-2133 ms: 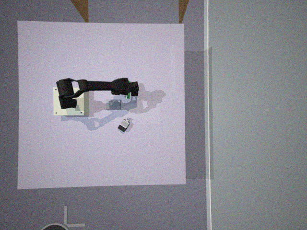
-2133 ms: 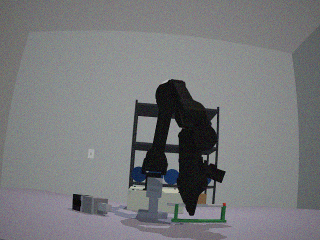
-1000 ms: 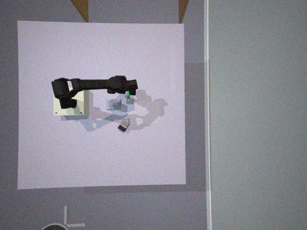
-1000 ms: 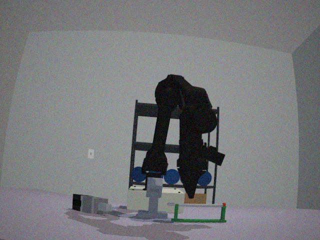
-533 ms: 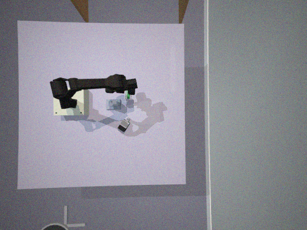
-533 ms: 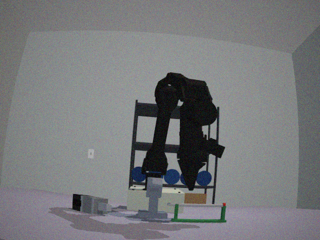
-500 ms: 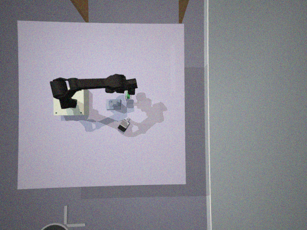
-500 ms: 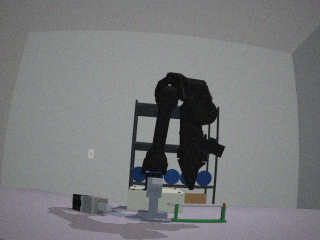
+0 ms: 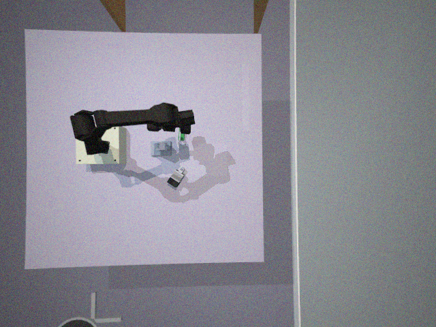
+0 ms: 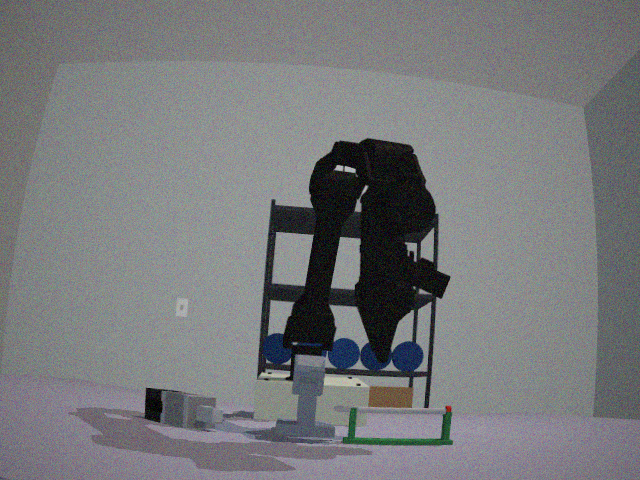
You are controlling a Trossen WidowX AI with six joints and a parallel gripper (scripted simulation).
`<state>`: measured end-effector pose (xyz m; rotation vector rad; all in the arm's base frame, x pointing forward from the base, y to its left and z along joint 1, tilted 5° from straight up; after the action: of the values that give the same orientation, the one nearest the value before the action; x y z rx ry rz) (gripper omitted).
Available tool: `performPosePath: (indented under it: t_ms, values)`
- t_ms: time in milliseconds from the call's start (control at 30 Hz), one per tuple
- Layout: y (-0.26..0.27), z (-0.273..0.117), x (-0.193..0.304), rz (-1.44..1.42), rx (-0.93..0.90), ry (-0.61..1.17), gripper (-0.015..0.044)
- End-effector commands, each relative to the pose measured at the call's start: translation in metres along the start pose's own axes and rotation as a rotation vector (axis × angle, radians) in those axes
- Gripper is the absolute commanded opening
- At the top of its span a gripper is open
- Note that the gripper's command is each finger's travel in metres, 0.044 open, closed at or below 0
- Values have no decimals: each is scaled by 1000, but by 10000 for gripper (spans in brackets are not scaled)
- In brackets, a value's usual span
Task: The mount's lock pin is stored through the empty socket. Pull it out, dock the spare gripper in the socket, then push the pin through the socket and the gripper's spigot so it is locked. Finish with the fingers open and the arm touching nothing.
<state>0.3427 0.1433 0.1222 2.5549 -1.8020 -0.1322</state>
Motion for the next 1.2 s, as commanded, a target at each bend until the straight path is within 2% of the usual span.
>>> performPosePath:
  t_ms: [0, 133, 367, 633, 967, 1167]
  values:
    - [3, -28, -3, 0, 16, 0, 440]
    - [7, -46, -4, 0, 16, 0, 440]
    - [3, -35, 13, 31, 20, -53, 440]
    - [9, -26, 114, 219, 148, -347, 440]
    - [56, -25, 248, 408, 509, -609, 440]
    - [65, -26, 264, 427, 558, -624, 440]
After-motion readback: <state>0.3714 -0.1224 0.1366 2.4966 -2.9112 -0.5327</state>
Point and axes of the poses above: the point midway between the two fingers, 35 mm back from their tips, its own z axis out along the fingers, its own y axis across the jaws, x = y × z, the point moved 1 cm from there along -z, back along the fingers, and after that the axes turned 13 degrees about -z, right-handed, at the moved point
